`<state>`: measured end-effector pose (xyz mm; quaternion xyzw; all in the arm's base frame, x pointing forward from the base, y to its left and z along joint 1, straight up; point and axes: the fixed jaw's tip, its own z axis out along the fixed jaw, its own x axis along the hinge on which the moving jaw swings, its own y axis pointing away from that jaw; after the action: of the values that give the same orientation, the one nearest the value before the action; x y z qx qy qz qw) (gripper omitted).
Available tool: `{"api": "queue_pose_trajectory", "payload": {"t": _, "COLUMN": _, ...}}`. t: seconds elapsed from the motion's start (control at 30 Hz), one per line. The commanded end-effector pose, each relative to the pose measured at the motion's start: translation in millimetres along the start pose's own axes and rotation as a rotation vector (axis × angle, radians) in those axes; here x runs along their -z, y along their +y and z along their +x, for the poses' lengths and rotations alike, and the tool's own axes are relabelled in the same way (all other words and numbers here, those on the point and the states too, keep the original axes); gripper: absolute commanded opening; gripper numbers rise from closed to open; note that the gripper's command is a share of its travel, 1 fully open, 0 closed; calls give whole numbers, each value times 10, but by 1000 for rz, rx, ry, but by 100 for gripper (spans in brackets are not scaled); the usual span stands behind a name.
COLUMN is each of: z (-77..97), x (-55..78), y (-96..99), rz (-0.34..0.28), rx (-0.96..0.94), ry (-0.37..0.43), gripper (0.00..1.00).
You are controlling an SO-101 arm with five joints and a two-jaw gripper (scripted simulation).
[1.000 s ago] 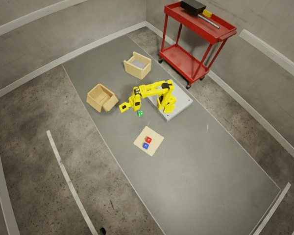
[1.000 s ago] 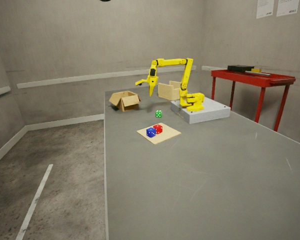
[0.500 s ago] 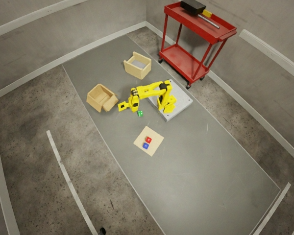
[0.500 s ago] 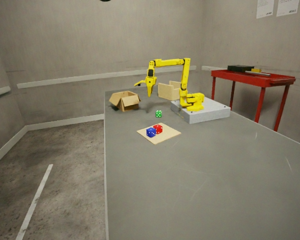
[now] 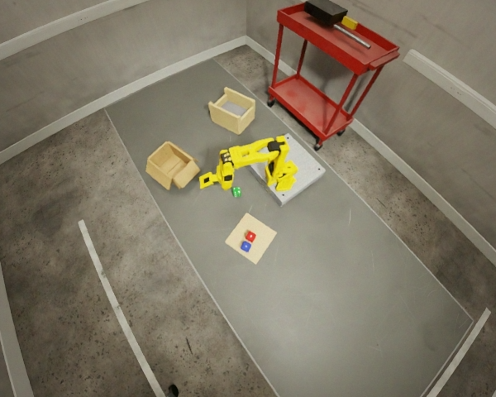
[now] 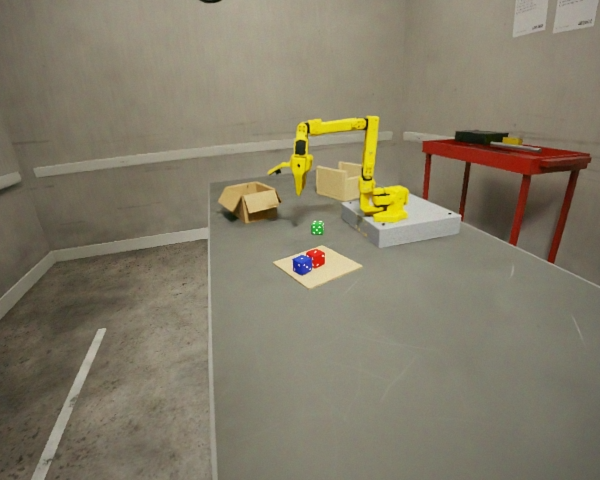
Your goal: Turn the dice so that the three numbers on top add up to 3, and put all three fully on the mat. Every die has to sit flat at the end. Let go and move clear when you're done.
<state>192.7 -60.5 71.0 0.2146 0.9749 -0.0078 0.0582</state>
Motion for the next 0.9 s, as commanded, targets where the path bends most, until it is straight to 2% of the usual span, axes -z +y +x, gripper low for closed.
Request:
{"api": "queue_pose_trajectory", "payload": {"t": 0.0, "z": 24, "x": -63, "y": 16, "rz": 3, "rx": -1, "ry": 45, "gripper": 35}}
{"api": "queue_pose_trajectory", "payload": {"t": 0.23, "z": 192, "x": -355, "y": 0, "rz": 22, "rx": -1, "ry": 233, "gripper": 35}}
{"api": "queue_pose_trajectory", "payload": {"t": 0.3, "z": 192, "x": -355, "y": 0, "rz": 22, "rx": -1, "ry": 233, "gripper": 35}}
{"api": "queue_pose_trajectory", "payload": {"t": 0.43, "z": 324, "x": -521, "y": -13, "rz": 34, "rx": -1, "ry": 352, "gripper": 35}}
{"api": "queue_pose_trajectory", "payload": {"t": 0.57, "z": 434, "x": -632, "y": -24, "rz": 42, "rx": -1, "ry": 439, "gripper": 35}}
{"api": "queue_pose_trajectory", "payload": {"t": 0.7, "z": 485, "x": -679, "y": -29, "rz": 46, "rx": -1, "ry": 478, "gripper": 35}}
{"api": "queue_pose_trajectory", "payload": {"t": 0.87, "z": 491, "x": -683, "y": -29, "rz": 47, "rx": -1, "ry": 482, "gripper": 35}}
